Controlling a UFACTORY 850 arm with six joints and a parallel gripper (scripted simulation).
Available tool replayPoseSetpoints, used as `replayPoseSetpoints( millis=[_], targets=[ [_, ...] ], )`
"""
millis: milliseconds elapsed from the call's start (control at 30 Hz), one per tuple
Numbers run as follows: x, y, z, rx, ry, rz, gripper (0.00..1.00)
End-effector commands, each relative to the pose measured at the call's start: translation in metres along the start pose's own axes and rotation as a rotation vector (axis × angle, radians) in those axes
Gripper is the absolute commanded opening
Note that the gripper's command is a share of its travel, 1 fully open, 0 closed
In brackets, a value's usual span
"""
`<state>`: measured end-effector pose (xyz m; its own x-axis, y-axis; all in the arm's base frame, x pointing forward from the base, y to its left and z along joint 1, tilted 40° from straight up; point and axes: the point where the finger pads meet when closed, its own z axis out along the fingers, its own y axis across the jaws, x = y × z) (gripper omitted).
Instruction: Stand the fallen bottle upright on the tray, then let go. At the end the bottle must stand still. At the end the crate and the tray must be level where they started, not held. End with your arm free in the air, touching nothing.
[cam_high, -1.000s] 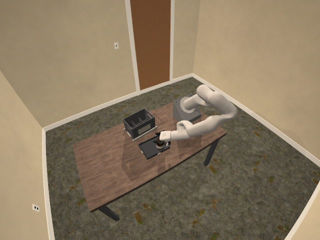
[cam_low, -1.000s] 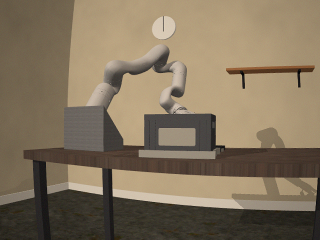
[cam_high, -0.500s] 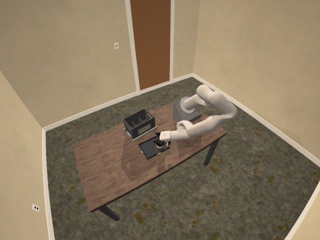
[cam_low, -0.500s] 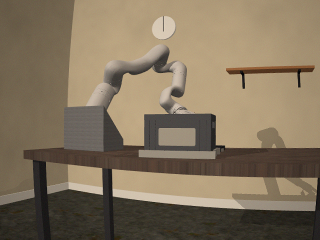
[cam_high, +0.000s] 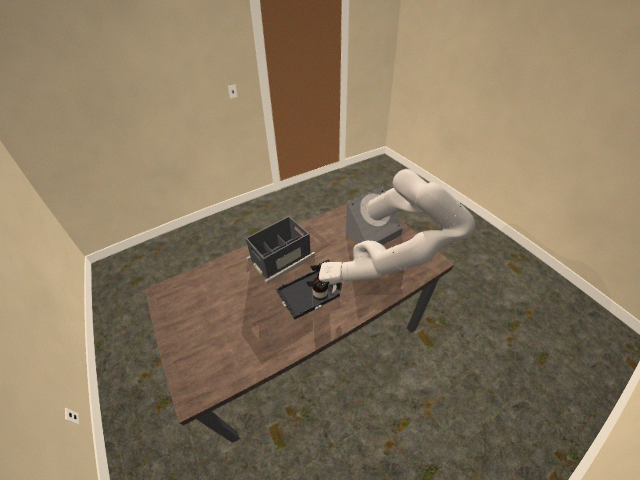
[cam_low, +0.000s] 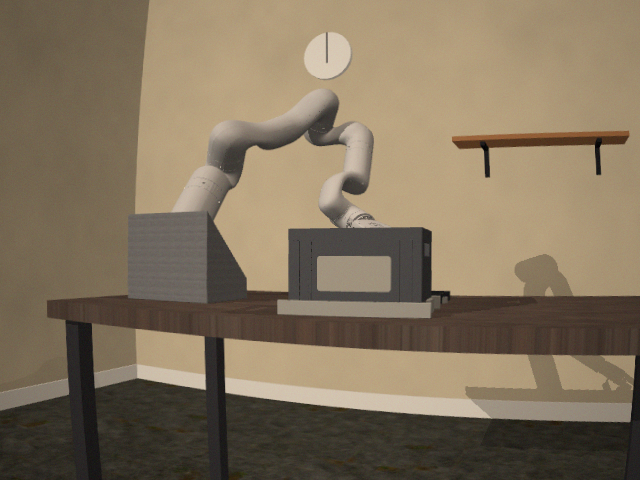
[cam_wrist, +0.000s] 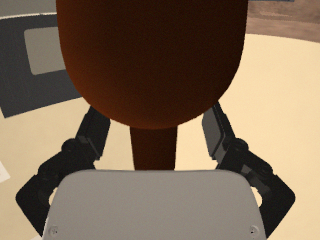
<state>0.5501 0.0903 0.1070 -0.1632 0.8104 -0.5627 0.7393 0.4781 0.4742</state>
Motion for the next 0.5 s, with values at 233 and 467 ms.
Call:
replayPoseSetpoints(
  millis=[233, 467],
  targets=[
    [-0.004, 0.000, -0.001, -0.001, -0.001, 0.001, 1.00],
    [-0.012, 0.000, -0.004, -0.001, -0.001, 0.001, 1.00]
  ],
)
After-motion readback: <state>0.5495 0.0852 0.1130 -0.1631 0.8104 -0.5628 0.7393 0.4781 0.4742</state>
